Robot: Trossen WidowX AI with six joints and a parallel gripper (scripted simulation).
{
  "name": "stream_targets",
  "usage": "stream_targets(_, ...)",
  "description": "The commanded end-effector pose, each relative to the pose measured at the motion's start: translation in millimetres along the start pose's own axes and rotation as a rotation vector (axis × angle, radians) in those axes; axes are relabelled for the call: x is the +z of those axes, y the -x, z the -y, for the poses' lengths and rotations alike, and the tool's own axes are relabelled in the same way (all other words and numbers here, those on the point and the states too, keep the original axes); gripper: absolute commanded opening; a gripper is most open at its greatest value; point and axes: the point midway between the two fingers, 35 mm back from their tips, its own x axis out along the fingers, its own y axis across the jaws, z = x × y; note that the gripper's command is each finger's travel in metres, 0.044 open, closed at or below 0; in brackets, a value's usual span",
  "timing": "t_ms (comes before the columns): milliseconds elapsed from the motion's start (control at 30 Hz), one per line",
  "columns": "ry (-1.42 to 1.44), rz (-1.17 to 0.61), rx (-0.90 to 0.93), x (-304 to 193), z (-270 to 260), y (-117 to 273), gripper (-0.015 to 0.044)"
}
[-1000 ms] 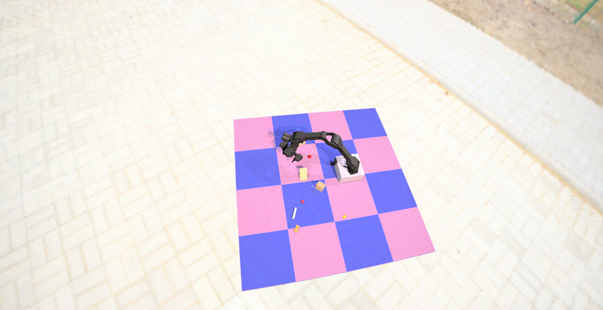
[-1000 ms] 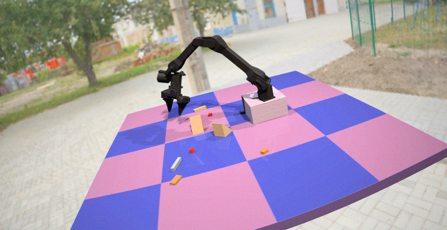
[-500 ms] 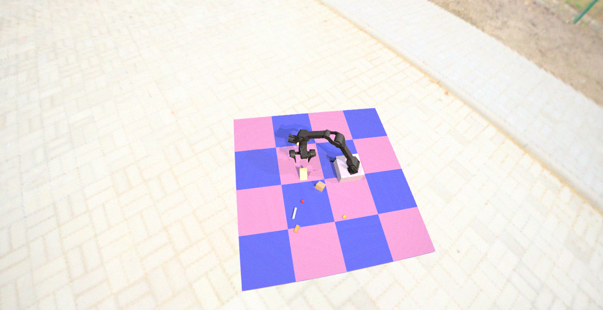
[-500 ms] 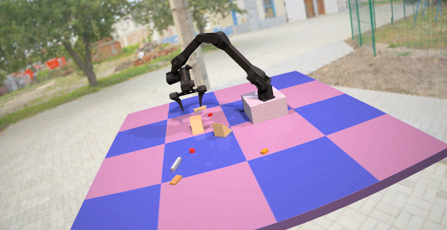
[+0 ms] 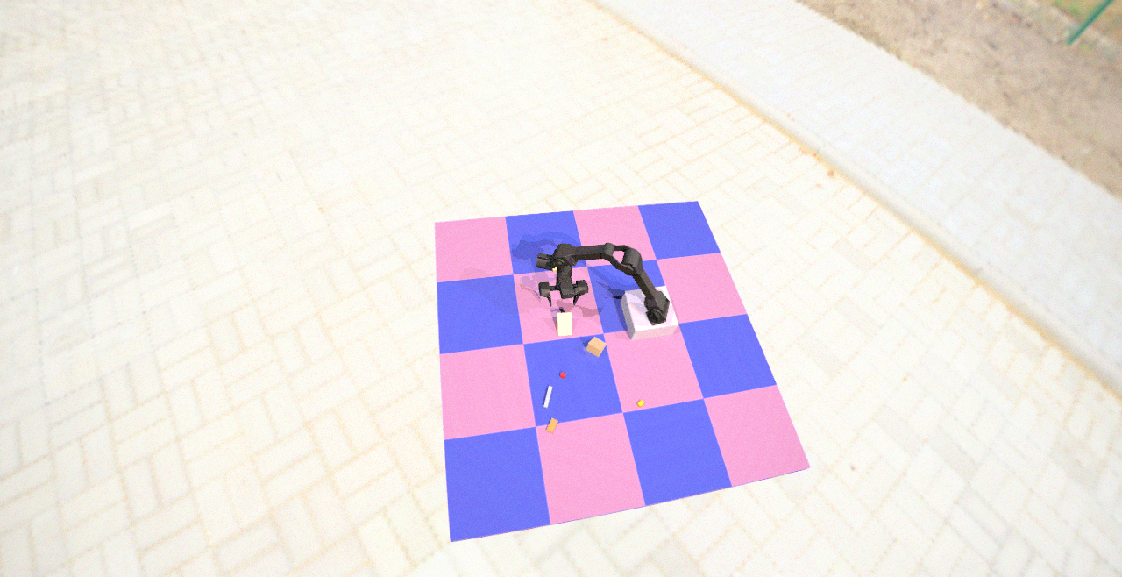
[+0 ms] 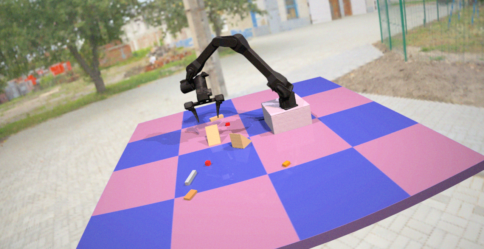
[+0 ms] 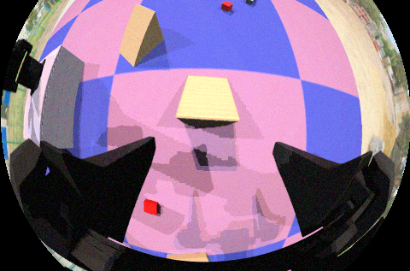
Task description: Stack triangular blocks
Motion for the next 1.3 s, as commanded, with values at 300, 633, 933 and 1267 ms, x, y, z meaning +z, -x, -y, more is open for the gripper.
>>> stream_targets(300,-0.009,0.008,0.008,1.6,-1.1,-23.5,0.044)
stream_targets(633,-0.009,0.008,0.008,3.0,-1.3,-39.8,0.044)
stream_targets(933,-0.009,0.009,0.008,4.5,-2.2,-54.3,0.044)
stream_targets(1267,-0.009,0.01,0.008,6.6,-3.9,-70.2,0.044)
